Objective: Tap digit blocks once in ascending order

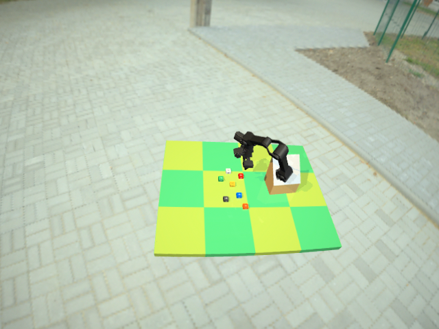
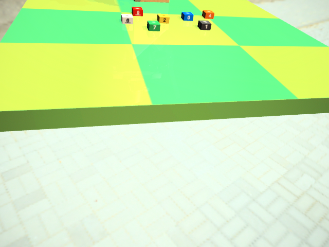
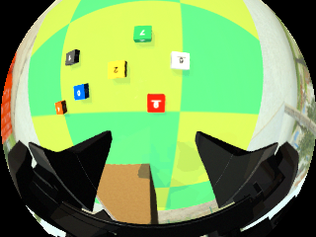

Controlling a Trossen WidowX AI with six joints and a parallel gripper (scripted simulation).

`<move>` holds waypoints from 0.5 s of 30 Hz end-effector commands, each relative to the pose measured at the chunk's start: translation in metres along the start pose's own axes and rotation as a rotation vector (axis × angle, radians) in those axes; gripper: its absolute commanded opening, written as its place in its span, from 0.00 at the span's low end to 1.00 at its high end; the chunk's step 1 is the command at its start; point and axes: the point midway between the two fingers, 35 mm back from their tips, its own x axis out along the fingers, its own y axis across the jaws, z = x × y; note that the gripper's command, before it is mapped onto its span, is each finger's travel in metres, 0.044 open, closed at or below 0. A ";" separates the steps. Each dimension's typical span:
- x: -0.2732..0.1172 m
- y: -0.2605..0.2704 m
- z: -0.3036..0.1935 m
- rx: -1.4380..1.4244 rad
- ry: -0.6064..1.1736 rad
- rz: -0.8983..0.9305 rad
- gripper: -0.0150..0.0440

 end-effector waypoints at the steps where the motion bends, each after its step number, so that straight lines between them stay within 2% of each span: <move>1: -0.001 0.030 0.035 -0.020 -0.004 -0.005 0.93; 4: 0.000 0.060 0.059 -0.022 -0.003 0.003 0.93; 15: 0.001 0.062 0.060 -0.023 -0.003 0.003 0.93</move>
